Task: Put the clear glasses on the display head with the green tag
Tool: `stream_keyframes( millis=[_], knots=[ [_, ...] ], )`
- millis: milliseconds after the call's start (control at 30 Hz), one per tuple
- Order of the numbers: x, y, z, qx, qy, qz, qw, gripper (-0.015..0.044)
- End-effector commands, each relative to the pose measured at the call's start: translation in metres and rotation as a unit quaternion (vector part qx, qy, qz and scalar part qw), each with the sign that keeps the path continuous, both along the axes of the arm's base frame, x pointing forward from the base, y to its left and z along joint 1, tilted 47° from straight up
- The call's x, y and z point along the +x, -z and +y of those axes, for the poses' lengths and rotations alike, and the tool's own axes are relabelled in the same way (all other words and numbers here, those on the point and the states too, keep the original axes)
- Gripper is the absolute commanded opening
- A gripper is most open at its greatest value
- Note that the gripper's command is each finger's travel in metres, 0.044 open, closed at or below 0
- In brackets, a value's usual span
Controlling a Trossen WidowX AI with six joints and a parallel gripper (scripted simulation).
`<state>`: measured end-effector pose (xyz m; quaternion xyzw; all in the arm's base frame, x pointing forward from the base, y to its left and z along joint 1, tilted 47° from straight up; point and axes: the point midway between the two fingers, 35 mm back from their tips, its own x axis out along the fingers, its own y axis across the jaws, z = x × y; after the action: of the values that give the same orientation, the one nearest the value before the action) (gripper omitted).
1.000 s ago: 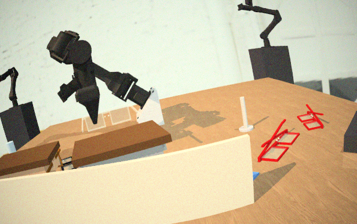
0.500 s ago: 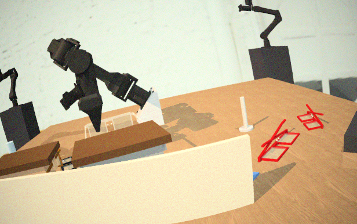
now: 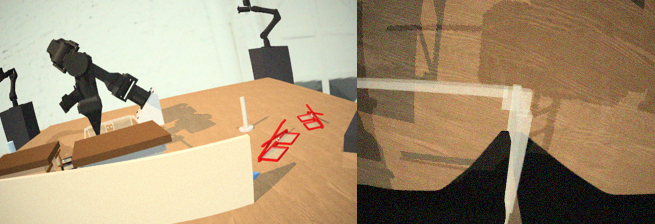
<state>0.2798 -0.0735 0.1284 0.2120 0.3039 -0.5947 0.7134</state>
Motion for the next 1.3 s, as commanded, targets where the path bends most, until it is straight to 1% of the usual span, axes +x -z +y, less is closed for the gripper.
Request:
stream_keyframes(
  millis=[0,1267],
  knots=[
    [0.005,0.0,0.0,-0.002,0.002,0.003,1.0,0.0],
    [0.059,0.005,0.009,-0.002,0.001,0.0,1.0,0.0]
  ],
)
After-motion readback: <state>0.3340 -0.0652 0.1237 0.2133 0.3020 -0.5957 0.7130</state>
